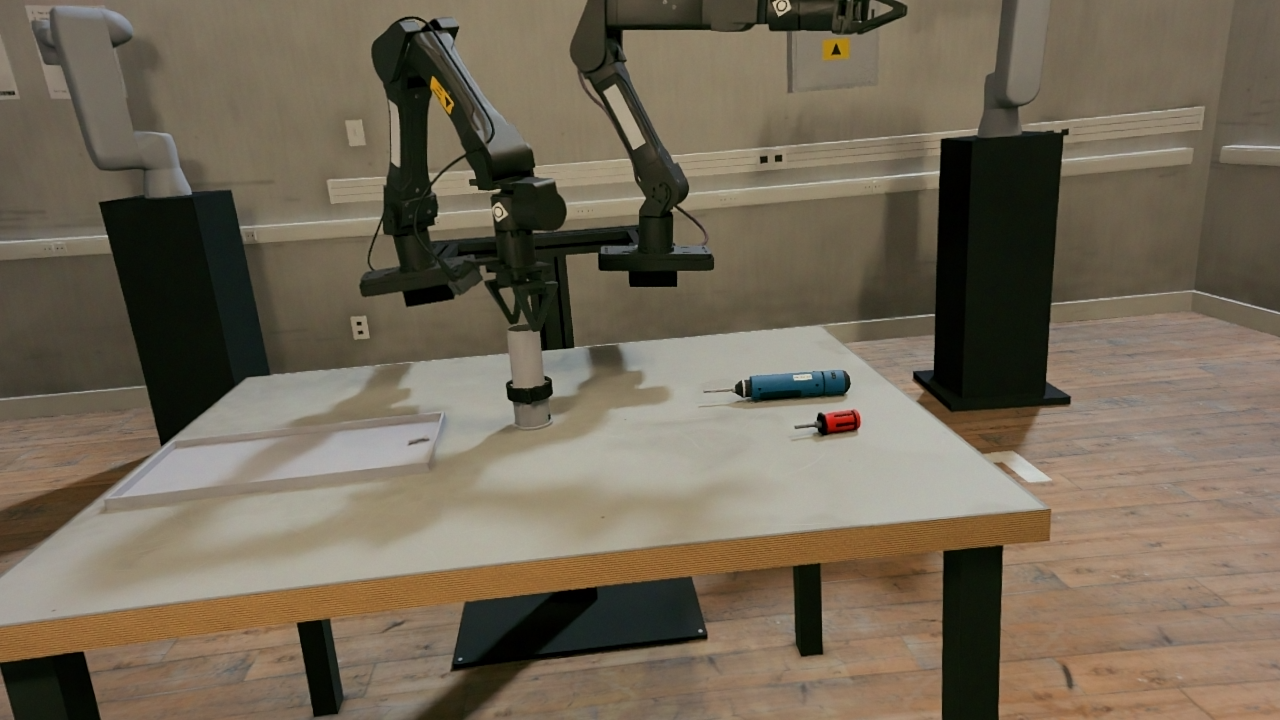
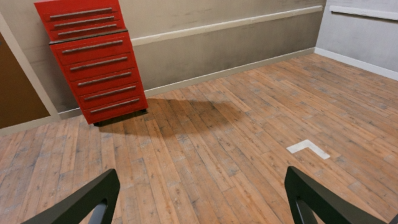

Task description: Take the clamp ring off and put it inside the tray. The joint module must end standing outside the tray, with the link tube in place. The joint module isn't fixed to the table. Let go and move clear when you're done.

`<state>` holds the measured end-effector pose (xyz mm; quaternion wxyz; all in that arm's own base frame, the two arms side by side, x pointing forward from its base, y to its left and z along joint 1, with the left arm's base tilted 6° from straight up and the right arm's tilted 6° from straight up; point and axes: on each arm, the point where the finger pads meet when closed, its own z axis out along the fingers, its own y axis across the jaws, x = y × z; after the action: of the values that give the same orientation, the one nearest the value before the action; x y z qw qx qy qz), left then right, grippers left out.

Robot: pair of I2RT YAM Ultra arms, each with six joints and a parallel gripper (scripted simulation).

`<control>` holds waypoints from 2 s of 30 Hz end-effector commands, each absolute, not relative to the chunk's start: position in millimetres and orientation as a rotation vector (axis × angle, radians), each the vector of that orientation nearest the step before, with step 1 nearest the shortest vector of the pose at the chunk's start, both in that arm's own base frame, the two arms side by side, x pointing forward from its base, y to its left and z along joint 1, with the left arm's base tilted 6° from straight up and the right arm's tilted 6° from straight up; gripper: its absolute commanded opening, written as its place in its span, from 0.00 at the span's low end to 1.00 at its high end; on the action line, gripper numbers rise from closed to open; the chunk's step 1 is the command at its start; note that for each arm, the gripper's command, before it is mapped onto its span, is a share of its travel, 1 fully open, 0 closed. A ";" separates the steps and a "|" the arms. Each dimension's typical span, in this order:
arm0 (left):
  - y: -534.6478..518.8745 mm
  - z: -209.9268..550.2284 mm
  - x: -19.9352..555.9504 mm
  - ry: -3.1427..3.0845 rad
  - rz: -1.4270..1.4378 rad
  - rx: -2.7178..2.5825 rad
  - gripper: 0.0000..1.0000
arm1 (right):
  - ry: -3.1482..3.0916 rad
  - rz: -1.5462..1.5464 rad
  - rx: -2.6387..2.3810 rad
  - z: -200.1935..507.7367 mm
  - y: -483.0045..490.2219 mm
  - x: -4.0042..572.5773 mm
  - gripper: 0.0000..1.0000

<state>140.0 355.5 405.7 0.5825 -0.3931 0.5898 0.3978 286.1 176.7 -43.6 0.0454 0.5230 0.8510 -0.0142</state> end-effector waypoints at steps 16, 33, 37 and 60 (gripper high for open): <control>354.7 413.4 136.8 1.348 0.938 -0.922 1.00 | 2.591 -0.009 1.582 -4.0 186.9 288.5 0.80; 354.7 413.4 136.8 1.348 0.938 -0.922 1.00 | 2.592 -0.012 1.583 20.5 188.1 286.1 0.80; 354.7 413.4 136.8 1.348 0.938 -0.922 1.00 | 2.590 -0.004 1.583 30.5 188.8 285.7 0.80; 354.7 413.4 136.8 1.348 0.938 -0.922 1.00 | 2.599 -0.041 1.592 34.2 184.0 281.6 0.80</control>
<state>140.0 355.5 405.7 0.5825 -0.3931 0.5898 0.3978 281.4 182.0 30.4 0.0446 0.5229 0.8511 -0.0158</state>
